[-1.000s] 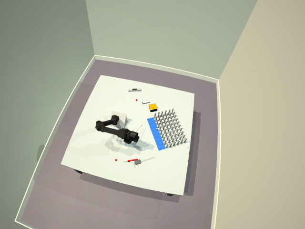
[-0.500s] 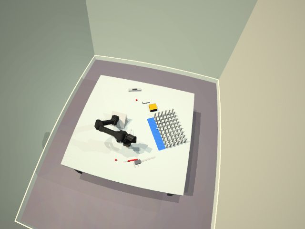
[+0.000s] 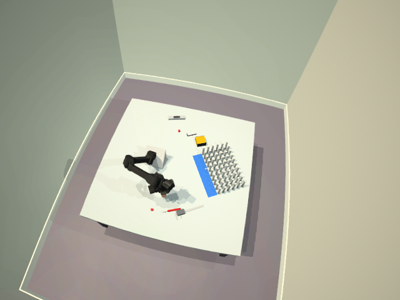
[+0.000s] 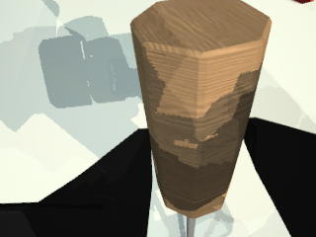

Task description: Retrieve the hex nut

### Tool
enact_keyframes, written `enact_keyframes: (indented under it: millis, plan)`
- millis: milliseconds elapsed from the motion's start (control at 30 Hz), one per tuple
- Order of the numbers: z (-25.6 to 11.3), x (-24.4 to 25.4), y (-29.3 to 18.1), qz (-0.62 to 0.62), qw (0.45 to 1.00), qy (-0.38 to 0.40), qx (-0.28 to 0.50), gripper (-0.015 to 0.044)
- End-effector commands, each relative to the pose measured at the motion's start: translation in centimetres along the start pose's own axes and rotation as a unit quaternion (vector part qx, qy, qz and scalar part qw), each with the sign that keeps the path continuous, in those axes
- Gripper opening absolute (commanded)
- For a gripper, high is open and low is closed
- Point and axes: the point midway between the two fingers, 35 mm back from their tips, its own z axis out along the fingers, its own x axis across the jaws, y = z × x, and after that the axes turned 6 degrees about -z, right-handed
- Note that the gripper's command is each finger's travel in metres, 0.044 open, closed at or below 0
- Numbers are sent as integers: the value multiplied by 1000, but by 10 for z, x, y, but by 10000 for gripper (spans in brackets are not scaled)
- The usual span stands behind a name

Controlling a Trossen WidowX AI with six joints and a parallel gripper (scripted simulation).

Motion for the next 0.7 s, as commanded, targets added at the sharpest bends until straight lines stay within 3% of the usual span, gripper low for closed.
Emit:
enact_keyframes:
  millis: [0,667]
  plan:
    - [-3,-19,4,-55,998,-21,-8,0]
    - [-10,-87,8,-324,938,-123,29,0]
